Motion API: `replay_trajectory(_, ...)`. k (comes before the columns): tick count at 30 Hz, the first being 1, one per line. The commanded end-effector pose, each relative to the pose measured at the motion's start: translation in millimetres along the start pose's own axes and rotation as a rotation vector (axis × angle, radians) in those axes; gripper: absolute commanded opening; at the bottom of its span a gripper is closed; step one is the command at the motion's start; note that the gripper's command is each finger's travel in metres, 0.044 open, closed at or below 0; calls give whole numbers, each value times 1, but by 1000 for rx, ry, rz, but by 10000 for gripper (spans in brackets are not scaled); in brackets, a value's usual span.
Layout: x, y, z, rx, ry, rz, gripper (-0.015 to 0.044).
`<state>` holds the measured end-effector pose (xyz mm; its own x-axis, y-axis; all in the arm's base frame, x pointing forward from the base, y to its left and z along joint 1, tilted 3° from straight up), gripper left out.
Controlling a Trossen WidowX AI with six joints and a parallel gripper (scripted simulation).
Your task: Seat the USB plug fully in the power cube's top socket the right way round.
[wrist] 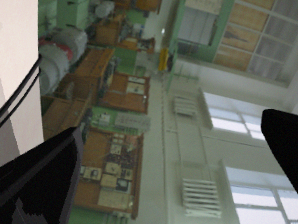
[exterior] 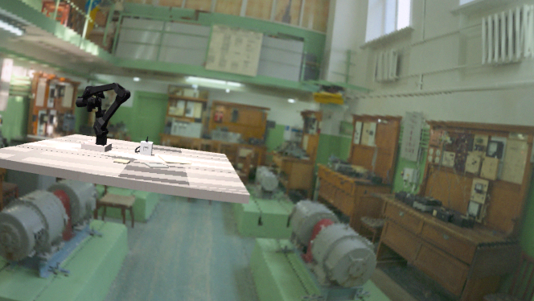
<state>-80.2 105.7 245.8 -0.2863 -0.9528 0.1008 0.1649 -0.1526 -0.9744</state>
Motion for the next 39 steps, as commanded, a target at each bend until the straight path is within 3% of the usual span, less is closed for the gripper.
replay_trajectory(1, -1, 0, 0, 3, 8, -6, 426)
replay_trajectory(20, -86, 12, 48, -20, 629, -727, 440)
replay_trajectory(30, -126, 28, 108, -201, 821, -1111, 440)
replay_trajectory(39, -139, 50, 185, -498, 959, -1315, 440)
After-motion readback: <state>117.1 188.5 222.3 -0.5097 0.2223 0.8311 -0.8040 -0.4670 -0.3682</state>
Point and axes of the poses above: the point midway between the two fingers, 35 mm back from their tips, its own x axis back along the fingers, its own y axis across the jaws, z = x × y, the point moved 7 cm from there along x, back along the fingers, and after that the axes turned 5 degrees about -x, right-handed, at the moved point
